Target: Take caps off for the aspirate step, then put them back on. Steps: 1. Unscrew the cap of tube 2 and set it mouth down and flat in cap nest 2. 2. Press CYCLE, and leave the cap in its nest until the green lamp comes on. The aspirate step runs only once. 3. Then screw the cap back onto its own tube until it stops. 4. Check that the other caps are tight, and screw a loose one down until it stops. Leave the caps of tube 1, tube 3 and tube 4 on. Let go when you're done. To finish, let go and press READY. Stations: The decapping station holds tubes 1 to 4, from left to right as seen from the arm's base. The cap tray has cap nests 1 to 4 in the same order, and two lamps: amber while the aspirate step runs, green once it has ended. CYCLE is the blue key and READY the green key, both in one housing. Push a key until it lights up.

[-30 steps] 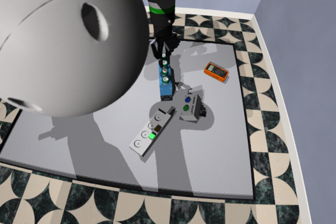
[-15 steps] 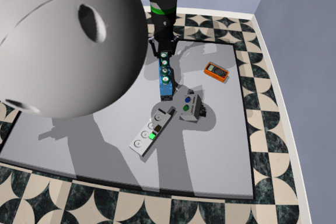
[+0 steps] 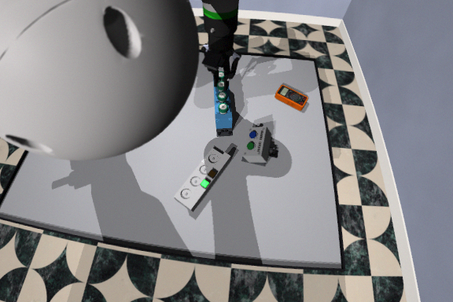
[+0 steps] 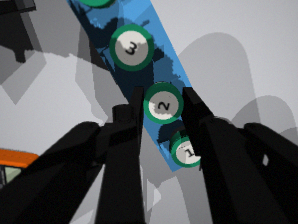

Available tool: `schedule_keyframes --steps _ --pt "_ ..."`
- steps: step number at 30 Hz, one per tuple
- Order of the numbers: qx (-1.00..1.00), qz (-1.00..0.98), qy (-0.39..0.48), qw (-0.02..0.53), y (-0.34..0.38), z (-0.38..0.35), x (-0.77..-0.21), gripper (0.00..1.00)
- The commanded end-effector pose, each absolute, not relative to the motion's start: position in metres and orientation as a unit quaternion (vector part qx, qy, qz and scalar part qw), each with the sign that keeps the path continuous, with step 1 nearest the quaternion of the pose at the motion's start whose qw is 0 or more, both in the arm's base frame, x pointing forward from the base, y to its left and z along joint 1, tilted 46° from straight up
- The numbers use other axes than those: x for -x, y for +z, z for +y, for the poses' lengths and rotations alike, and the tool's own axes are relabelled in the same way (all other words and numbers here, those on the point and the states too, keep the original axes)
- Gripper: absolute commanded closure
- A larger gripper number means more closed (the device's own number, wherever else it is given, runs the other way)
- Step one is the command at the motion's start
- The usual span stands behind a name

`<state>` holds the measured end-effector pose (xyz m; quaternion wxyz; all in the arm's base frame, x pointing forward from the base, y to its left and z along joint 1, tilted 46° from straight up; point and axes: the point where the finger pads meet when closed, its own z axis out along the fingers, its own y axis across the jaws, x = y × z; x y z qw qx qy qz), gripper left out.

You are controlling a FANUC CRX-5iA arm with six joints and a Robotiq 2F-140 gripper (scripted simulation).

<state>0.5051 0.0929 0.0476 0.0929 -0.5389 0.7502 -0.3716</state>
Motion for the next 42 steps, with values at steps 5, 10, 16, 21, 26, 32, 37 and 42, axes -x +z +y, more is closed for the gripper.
schedule_keyframes --steps 5,10,16,21,26,32,37,42 --pt "0.533 0.749 -0.38 0.101 0.0467 0.0928 -0.506 0.59" --pt "0.533 0.749 -0.38 0.101 0.0467 0.0928 -0.506 0.59" --pt "0.622 0.677 -0.389 0.053 0.047 0.093 -0.5057 0.59" --pt "0.691 0.607 -0.393 0.012 0.047 0.093 -0.5057 0.59" --pt "0.755 0.524 -0.392 -0.033 0.0469 0.093 -0.5057 0.59" --pt "0.779 0.488 -0.39 -0.052 0.047 0.093 -0.5057 0.59" --pt "0.779 0.488 -0.39 -0.052 0.047 0.093 -0.5057 0.7" --pt "0.779 0.488 -0.39 -0.052 0.047 0.093 -0.5057 0.7"
